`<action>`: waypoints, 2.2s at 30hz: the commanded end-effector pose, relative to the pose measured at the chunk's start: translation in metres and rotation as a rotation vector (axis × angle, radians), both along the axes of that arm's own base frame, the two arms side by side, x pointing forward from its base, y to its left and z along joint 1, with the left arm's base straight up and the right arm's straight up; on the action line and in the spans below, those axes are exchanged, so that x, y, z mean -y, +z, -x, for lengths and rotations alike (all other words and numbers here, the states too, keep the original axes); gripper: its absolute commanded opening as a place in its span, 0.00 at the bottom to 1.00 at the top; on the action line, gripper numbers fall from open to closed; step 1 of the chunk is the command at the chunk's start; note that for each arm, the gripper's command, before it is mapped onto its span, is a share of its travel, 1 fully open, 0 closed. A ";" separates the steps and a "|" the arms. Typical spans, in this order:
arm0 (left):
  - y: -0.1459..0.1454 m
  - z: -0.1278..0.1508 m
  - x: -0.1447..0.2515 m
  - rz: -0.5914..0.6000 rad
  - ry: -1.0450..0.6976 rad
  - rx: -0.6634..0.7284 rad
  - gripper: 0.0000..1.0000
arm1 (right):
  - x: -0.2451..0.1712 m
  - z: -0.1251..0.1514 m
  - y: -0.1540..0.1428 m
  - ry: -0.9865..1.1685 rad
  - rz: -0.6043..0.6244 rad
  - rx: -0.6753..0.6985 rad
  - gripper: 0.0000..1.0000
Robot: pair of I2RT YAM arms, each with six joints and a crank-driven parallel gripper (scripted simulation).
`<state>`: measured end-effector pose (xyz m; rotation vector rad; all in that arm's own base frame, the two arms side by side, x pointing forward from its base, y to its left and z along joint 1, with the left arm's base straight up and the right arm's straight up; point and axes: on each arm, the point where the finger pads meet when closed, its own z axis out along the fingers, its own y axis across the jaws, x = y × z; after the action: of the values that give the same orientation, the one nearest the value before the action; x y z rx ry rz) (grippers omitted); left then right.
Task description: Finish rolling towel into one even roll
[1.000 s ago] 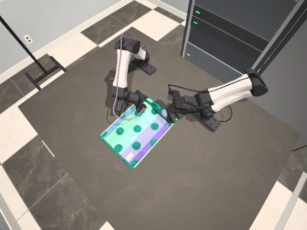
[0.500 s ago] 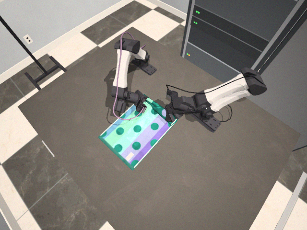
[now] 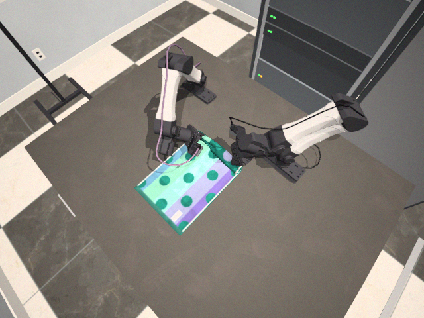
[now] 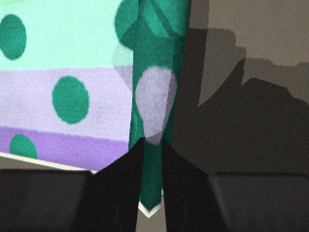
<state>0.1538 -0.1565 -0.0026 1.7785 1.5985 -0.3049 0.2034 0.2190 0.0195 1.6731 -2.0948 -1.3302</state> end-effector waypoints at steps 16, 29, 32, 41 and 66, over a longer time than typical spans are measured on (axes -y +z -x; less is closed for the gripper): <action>-0.004 0.001 -0.001 -0.003 0.008 -0.005 0.11 | 0.000 -0.002 0.004 0.004 -0.006 -0.003 0.70; -0.004 0.001 -0.001 -0.006 0.008 -0.072 0.11 | 0.015 -0.020 0.023 0.004 -0.006 -0.003 0.85; -0.003 0.001 -0.001 -0.008 0.008 -0.126 0.11 | 0.025 -0.030 0.033 0.004 -0.006 -0.003 0.85; -0.001 0.001 -0.001 -0.016 0.008 -0.356 0.11 | 0.037 -0.044 0.047 0.003 -0.007 0.008 0.86; 0.006 0.001 -0.001 -0.040 0.006 -0.973 0.11 | 0.005 -0.008 0.049 -0.091 -0.069 0.880 0.94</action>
<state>0.1677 -0.1591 0.0014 1.7302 2.1878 -1.1450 0.1949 0.2043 0.0737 2.3881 -2.3671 -0.9710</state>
